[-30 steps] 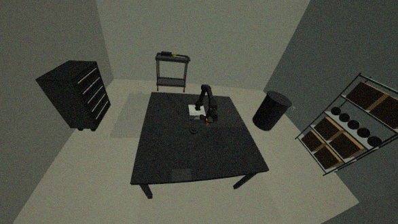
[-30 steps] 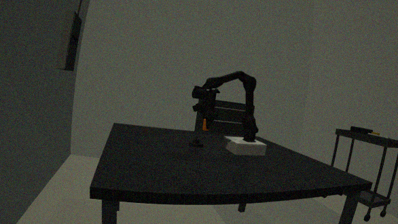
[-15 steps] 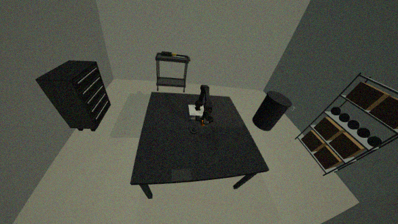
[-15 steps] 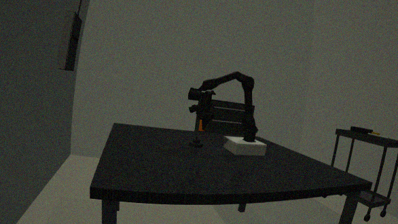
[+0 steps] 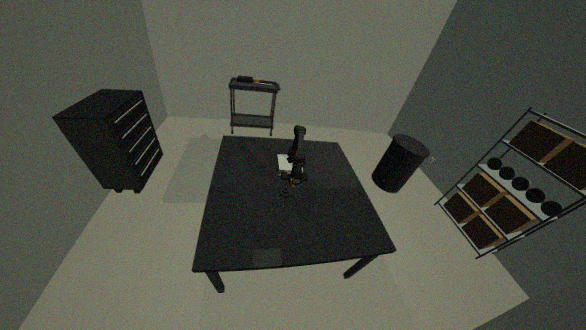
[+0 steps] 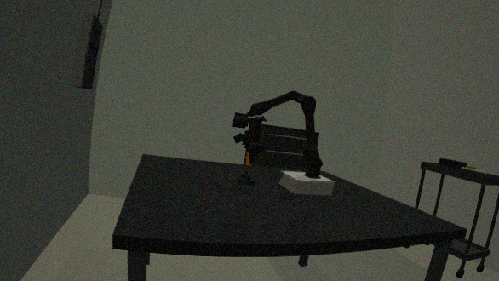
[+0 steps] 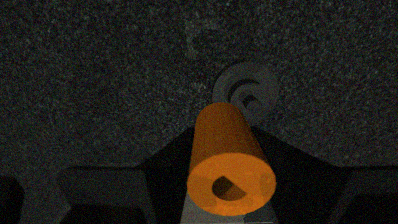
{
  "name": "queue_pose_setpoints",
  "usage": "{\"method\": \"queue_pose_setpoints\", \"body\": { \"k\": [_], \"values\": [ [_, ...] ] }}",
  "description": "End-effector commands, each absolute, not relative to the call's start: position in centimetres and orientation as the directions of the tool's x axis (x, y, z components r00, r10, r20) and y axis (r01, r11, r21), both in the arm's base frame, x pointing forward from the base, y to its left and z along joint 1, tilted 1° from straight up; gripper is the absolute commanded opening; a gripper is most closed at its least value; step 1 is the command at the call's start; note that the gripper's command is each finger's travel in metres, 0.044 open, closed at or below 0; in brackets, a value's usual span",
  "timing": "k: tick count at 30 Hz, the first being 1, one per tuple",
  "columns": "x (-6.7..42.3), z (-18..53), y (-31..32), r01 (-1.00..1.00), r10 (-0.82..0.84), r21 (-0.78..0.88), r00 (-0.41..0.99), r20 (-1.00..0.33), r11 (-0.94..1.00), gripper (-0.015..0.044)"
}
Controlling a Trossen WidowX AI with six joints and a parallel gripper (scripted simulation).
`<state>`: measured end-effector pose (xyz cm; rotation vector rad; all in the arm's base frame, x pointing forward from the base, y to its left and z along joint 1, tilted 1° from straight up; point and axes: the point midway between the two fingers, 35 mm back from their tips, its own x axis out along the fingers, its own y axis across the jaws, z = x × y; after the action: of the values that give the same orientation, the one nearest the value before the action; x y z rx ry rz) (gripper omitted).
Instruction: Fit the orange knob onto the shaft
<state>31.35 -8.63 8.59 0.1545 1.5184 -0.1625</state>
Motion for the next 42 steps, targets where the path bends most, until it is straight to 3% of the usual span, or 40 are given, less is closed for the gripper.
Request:
{"method": "queue_pose_setpoints", "body": {
  "k": [1,10,42],
  "values": [
    [31.2,8.0,-9.8,0.198,-0.007,0.002,0.043,-0.999,0.980,0.0000],
    [30.5,7.3,-12.4,0.200,-0.007,0.002,0.043,-0.999,0.980,0.0000],
    [30.7,4.7,-12.4,0.205,-0.007,0.002,0.043,-0.999,0.979,0.0000]
  ]
}}
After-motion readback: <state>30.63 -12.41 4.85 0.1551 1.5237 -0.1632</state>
